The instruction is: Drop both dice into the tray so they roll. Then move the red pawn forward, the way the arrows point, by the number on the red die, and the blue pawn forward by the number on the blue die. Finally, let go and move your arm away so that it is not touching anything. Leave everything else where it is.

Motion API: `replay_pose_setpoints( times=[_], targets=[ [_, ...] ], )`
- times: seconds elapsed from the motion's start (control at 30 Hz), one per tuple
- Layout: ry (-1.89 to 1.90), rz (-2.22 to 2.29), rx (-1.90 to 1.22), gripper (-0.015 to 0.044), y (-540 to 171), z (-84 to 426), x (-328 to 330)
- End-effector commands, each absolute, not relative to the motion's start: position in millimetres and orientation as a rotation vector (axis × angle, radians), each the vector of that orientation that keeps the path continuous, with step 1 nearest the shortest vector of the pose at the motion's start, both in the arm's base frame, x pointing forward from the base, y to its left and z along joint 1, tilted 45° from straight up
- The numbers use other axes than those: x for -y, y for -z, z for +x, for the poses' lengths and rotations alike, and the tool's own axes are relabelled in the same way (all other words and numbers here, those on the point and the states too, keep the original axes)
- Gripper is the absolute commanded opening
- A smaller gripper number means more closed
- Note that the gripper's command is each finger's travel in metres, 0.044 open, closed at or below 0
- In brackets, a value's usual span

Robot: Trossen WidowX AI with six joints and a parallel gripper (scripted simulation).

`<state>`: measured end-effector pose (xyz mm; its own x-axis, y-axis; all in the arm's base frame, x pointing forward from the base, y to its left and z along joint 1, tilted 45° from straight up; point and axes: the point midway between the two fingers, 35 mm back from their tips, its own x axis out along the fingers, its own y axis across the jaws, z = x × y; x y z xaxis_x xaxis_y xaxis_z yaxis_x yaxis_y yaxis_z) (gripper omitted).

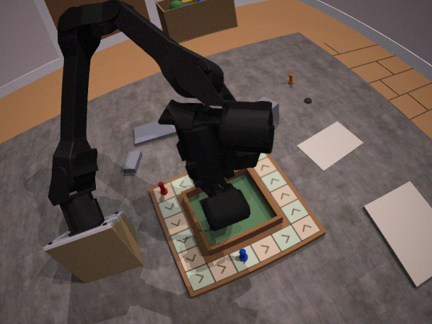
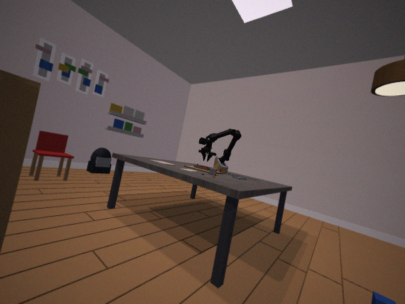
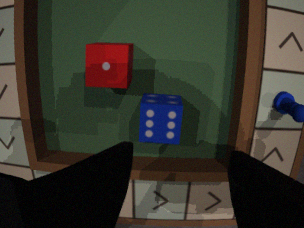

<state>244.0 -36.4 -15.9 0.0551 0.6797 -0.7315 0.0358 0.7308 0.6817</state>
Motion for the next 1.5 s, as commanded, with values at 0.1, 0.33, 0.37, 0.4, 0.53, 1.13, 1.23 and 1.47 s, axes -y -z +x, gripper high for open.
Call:
replay_pose_setpoints(
  times=[0.1, 0.33, 0.37, 0.4, 0.53, 1.13, 1.23, 1.47],
  targets=[
    [-0.377, 0.835, -1.523, 0.02, 74.5, 249.3, 84.7],
    [-0.362, 0.857, -1.529, 0.02, 80.8, 251.2, 88.8],
    [-0.362, 0.857, -1.529, 0.02, 81.7, 251.3, 88.0],
    [-0.362, 0.857, -1.529, 0.02, 84.3, 251.6, 85.5],
    [-0.363, 0.857, -1.528, 0.02, 91.5, 252.2, 78.2],
    [-0.362, 0.858, -1.529, 0.02, 110.6, 254.4, 59.7],
    [-0.363, 0.858, -1.529, 0.02, 113.9, 254.6, 56.3],
    [-0.365, 0.859, -1.528, 0.02, 120.6, 255.0, 49.1]
  ],
)
